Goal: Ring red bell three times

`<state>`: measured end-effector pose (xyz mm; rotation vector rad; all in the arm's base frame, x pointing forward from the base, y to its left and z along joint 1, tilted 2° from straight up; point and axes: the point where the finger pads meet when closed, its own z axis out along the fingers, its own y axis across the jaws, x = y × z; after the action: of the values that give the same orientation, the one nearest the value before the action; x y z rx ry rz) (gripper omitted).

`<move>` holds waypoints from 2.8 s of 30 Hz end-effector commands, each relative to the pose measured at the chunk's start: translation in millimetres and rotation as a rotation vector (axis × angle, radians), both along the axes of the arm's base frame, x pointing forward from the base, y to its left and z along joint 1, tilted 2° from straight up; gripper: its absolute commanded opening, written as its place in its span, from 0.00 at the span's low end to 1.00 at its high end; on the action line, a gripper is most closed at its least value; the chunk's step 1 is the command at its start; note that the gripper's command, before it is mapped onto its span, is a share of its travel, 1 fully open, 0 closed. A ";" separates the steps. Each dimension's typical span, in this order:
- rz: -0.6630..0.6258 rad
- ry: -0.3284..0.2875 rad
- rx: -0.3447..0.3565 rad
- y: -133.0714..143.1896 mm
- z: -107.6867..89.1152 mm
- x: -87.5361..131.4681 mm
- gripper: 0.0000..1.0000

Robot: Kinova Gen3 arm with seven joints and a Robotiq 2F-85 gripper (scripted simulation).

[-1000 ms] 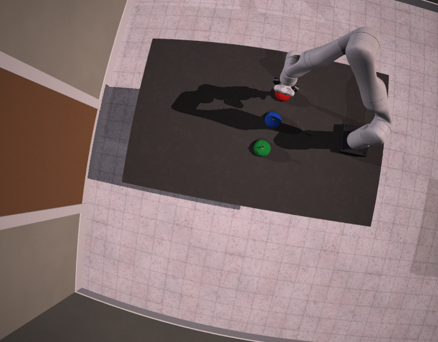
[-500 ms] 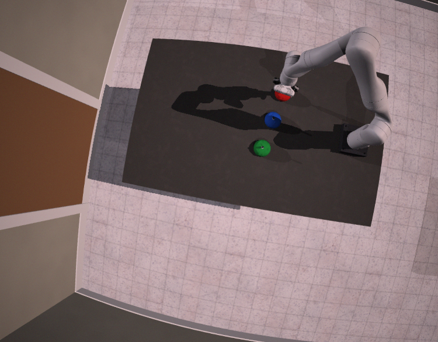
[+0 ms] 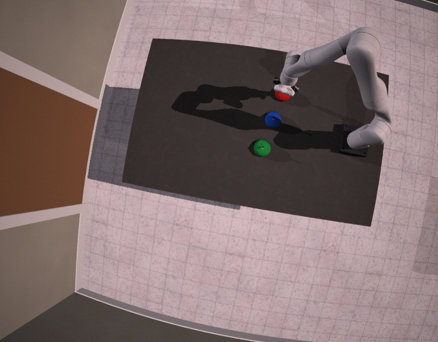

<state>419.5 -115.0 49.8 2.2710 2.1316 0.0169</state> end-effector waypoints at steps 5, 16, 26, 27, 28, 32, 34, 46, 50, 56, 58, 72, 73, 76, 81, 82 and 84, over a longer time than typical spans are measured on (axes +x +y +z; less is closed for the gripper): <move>0.000 0.000 0.000 0.5 1.7 -0.5 0.00; 0.000 0.000 0.000 0.6 3.6 -0.7 0.00; 0.000 0.000 0.000 0.7 4.6 -0.8 0.00; 0.000 0.000 0.000 0.7 4.6 -0.8 0.00; 0.000 0.000 0.000 0.7 4.6 -0.8 0.00; 0.000 0.000 0.000 0.7 4.7 -0.8 0.00; 0.000 0.000 0.000 0.7 4.7 -0.8 0.00; 0.000 0.000 0.000 0.7 4.7 -0.8 0.00; 0.000 0.000 0.000 0.7 4.7 -0.8 0.00; 0.000 0.000 0.000 0.7 4.7 -0.8 0.00; 0.000 0.000 0.000 0.7 4.7 -0.8 0.00; 0.000 0.000 0.000 0.7 5.1 -0.8 0.00; 0.000 0.000 0.000 0.7 5.4 -0.8 0.00; 0.000 0.000 0.000 0.5 7.3 -0.6 0.00; 0.000 0.000 0.000 0.3 9.4 -0.3 0.00; 0.000 0.000 0.000 0.3 10.0 -0.3 0.00; 0.000 0.000 0.000 0.2 10.6 -0.2 0.00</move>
<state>418.1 -114.1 58.5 2.2728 2.1356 0.0139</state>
